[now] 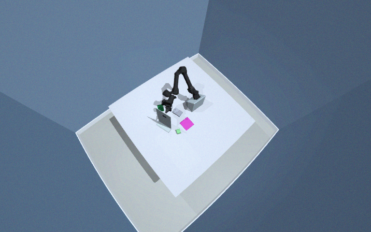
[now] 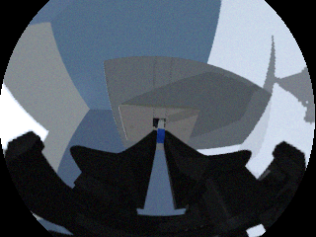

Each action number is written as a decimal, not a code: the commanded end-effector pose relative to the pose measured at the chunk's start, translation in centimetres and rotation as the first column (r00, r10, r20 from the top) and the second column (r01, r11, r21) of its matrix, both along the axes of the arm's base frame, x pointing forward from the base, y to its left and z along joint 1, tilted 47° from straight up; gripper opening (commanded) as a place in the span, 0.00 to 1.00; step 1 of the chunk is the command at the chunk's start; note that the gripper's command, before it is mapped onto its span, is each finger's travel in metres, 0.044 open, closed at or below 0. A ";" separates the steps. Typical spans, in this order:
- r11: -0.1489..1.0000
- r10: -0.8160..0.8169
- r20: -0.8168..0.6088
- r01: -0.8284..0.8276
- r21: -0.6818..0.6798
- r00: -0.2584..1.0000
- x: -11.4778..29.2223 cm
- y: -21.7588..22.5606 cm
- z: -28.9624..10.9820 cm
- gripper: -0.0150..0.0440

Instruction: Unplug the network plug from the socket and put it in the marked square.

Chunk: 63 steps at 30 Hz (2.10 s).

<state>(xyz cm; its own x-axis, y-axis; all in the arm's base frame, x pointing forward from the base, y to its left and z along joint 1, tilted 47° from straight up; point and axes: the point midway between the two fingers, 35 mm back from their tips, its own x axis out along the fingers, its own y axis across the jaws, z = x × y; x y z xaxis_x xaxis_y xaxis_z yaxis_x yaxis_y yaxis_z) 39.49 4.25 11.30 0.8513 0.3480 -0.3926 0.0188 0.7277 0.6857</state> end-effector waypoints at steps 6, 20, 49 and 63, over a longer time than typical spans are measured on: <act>1.000 -0.003 -0.003 0.003 0.001 1.000 -0.6 -0.3 0.1 0.25; 1.000 -0.003 -0.003 0.003 0.000 1.000 -1.2 -0.6 0.4 0.25; 1.000 -0.003 -0.004 0.003 0.000 1.000 -2.4 -1.1 1.0 0.25; 1.000 -0.003 -0.004 0.003 0.000 1.000 -3.0 -1.4 1.3 0.25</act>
